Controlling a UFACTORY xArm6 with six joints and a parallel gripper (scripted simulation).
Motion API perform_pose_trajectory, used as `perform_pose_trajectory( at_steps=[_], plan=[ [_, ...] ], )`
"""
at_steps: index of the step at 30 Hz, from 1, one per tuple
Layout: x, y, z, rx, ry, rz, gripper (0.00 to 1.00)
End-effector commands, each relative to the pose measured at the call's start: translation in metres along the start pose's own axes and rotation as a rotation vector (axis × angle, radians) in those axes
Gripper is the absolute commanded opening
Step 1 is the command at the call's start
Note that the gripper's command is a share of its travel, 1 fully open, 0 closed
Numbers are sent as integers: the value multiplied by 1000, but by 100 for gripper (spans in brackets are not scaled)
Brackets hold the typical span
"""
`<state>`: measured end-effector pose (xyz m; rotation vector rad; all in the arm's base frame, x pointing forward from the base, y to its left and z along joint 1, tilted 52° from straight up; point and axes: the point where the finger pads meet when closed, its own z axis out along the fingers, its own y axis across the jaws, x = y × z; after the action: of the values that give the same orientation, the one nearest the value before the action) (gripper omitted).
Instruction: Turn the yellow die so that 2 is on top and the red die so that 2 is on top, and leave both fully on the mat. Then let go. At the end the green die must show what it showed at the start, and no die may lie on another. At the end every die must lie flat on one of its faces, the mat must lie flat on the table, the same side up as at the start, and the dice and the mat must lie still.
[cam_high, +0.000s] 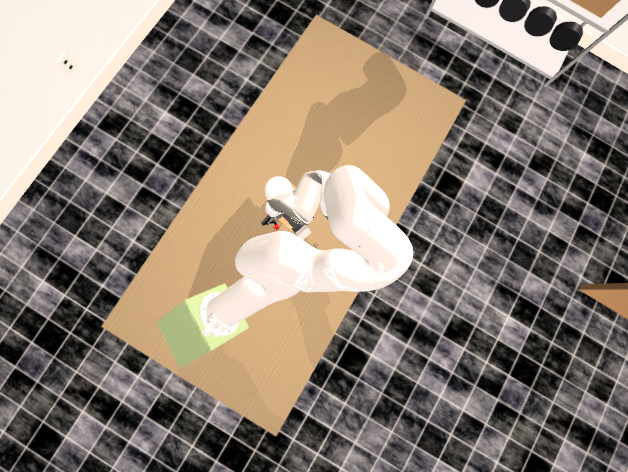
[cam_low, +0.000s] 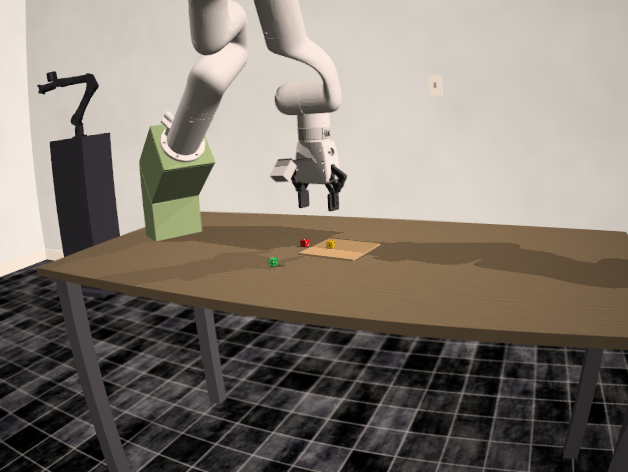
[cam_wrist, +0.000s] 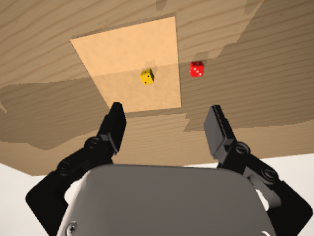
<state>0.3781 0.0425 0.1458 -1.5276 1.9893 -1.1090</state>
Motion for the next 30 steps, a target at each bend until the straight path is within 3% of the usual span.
perform_pose_trajectory(
  at_steps=[1,13,16,18,30],
  plan=[
    [0,3,1,-11,1,-173,100],
    [2,13,4,-11,-2,-606,100],
    [2,13,5,-11,-2,-618,100],
    [3,16,6,-11,-4,-758,100],
    [4,26,9,-9,-9,-1185,100]
  ],
)
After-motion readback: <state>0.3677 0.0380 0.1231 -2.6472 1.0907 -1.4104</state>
